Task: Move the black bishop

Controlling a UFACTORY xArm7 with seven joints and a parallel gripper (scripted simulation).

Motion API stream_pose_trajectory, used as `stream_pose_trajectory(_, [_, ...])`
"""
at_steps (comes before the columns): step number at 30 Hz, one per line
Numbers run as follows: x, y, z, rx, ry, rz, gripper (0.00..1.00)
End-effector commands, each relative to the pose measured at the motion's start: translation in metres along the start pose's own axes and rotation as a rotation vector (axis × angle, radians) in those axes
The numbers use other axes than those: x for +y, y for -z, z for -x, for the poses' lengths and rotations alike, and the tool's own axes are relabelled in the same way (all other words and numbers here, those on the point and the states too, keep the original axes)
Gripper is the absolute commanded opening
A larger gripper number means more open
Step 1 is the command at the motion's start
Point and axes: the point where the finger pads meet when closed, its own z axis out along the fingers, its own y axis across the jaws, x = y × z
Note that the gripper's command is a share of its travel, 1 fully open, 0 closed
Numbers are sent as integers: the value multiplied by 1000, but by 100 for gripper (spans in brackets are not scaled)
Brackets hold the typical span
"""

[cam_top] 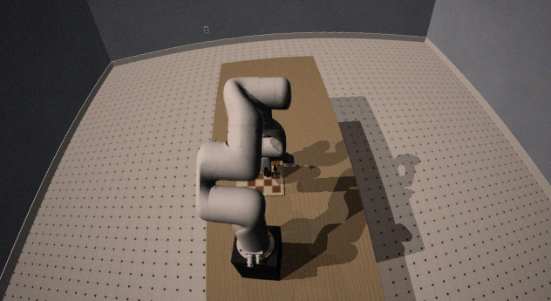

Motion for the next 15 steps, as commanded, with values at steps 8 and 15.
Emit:
stream_pose_trajectory(8, [-2,1,0,0,0,-4,0])
stream_pose_trajectory(15, [-2,0,0,0,0,-4,0])
